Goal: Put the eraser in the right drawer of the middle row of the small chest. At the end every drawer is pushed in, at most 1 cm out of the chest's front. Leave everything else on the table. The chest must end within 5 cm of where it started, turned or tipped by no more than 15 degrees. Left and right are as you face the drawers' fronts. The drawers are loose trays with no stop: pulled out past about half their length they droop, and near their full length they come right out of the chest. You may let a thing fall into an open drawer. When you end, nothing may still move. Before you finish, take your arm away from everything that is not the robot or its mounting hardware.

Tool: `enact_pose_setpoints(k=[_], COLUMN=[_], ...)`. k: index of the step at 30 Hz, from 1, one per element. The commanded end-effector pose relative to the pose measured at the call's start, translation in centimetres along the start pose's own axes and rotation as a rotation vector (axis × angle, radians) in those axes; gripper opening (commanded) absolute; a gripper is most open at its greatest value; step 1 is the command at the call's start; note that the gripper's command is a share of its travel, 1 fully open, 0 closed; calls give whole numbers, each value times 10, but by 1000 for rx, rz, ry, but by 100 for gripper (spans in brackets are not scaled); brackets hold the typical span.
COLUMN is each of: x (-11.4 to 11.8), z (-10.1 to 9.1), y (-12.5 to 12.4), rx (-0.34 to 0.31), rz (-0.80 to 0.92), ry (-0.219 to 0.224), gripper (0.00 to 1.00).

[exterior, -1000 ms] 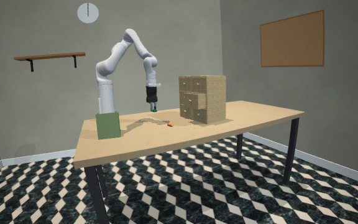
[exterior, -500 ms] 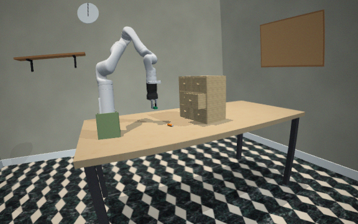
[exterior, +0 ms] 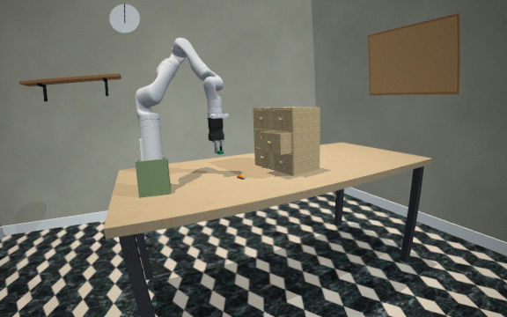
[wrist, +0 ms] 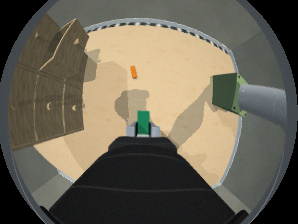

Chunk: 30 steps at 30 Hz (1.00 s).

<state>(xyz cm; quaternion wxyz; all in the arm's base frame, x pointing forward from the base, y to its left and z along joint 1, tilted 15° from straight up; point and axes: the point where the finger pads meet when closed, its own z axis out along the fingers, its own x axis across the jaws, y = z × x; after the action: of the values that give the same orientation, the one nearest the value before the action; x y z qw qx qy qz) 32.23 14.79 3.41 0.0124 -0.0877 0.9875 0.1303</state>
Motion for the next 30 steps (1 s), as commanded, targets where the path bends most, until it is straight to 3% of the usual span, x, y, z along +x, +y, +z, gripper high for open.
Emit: enact_pose_setpoints(k=[1, 8, 21, 24, 30], x=[-4, -12, -43, -43, -55], z=[0, 0, 1, 1, 1], y=[-5, -16, -67, -67, -94], rx=[2, 2, -2, -2, -3], rz=[32, 142, 602, 602, 830], ry=[-2, -6, -17, -17, -18], gripper=[45, 45, 45, 45, 45])
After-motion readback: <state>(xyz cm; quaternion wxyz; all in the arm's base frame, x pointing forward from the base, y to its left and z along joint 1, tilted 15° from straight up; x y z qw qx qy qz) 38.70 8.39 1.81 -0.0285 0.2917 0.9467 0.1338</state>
